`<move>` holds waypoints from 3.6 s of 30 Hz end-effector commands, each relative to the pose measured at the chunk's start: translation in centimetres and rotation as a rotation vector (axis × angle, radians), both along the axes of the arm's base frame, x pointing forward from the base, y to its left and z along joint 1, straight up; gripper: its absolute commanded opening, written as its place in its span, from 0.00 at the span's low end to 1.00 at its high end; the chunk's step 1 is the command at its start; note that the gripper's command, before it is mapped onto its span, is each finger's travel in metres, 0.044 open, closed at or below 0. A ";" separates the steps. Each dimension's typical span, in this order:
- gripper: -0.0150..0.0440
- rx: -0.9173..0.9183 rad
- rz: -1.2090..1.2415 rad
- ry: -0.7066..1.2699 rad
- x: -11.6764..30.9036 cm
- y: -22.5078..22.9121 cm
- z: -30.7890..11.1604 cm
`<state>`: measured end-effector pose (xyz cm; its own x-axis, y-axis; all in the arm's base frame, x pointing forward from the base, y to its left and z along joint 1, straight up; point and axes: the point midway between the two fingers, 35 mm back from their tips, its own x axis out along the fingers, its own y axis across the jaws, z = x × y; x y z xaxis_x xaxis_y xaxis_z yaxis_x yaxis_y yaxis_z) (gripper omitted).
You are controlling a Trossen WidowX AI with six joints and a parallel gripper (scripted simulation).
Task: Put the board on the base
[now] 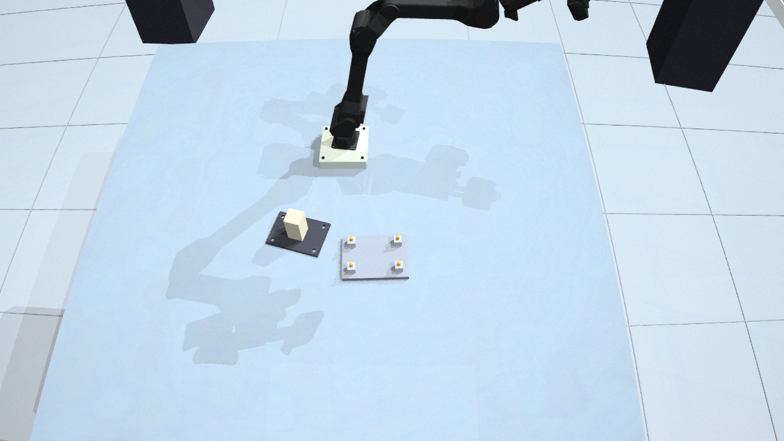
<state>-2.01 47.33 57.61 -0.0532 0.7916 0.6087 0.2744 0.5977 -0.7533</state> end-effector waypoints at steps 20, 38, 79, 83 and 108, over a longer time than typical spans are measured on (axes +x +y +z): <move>1.00 -0.478 -0.303 0.576 24.8 -1.3 -13.7; 1.00 -0.500 -0.779 1.563 41.6 -22.2 -29.0; 1.00 0.608 -1.445 2.960 30.4 -53.9 -45.7; 1.00 0.608 -1.445 2.960 30.3 -53.9 -46.1; 1.00 0.608 -1.444 2.960 30.5 -53.9 -50.2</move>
<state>28.51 -6.54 8.19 0.0317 -0.0073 -0.9995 0.1340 0.9910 -0.0030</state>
